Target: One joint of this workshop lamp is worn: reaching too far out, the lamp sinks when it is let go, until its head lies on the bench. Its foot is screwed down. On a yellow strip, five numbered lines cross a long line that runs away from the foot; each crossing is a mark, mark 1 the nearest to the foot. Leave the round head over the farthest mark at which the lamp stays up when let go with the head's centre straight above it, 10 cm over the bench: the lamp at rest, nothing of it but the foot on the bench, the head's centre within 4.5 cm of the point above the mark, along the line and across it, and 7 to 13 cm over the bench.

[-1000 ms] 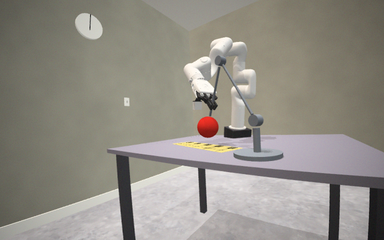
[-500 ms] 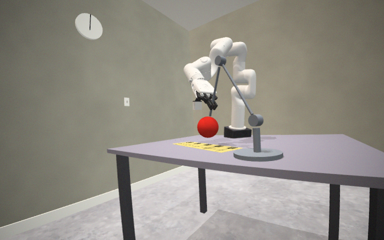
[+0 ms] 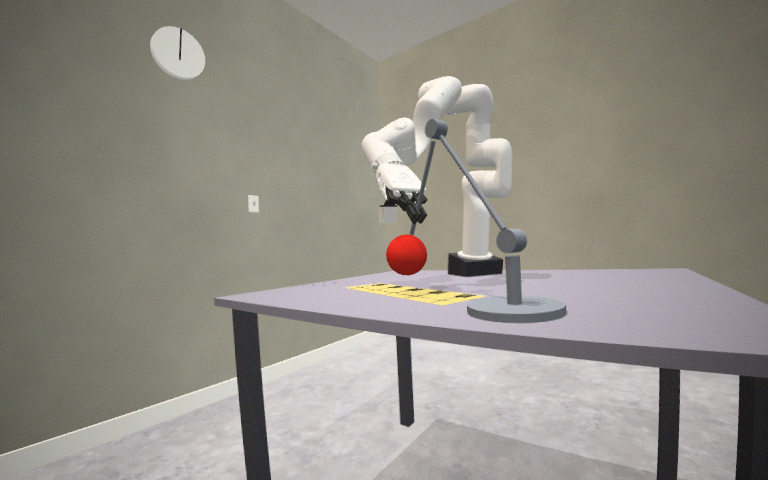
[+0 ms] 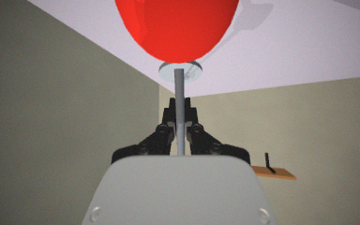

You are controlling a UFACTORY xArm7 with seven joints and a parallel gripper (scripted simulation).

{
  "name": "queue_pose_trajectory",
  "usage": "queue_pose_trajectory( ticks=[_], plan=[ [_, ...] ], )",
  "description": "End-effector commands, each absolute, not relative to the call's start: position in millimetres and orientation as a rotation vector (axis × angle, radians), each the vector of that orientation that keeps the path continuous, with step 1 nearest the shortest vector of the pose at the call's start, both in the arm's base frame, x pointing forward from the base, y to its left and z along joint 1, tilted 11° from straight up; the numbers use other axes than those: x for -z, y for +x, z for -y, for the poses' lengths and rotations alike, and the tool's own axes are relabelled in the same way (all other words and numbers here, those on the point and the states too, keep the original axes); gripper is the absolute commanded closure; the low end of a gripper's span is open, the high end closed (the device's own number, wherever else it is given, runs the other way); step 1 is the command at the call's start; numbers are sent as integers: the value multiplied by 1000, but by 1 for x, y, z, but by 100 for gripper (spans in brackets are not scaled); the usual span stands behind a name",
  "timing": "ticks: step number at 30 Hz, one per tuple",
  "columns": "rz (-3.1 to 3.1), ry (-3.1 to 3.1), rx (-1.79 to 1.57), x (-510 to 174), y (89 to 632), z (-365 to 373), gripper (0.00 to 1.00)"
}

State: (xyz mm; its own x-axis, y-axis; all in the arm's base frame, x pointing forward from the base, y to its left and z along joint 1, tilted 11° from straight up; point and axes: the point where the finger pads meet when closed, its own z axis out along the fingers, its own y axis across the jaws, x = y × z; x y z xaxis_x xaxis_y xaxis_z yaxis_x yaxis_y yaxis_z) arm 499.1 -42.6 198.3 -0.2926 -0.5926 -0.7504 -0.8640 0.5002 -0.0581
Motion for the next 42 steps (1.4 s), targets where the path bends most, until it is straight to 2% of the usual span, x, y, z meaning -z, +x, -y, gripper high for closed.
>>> queue_pose_trajectory(
  ticks=[1,19,20,42],
  plan=[
    [-2007,-1191,-462,-198,497,51,100],
    [-2004,-1198,-463,-187,482,82,100],
    [-2004,-1197,-463,-187,482,82,0],
    [-2005,-1196,-463,-187,483,80,0]
  ],
)
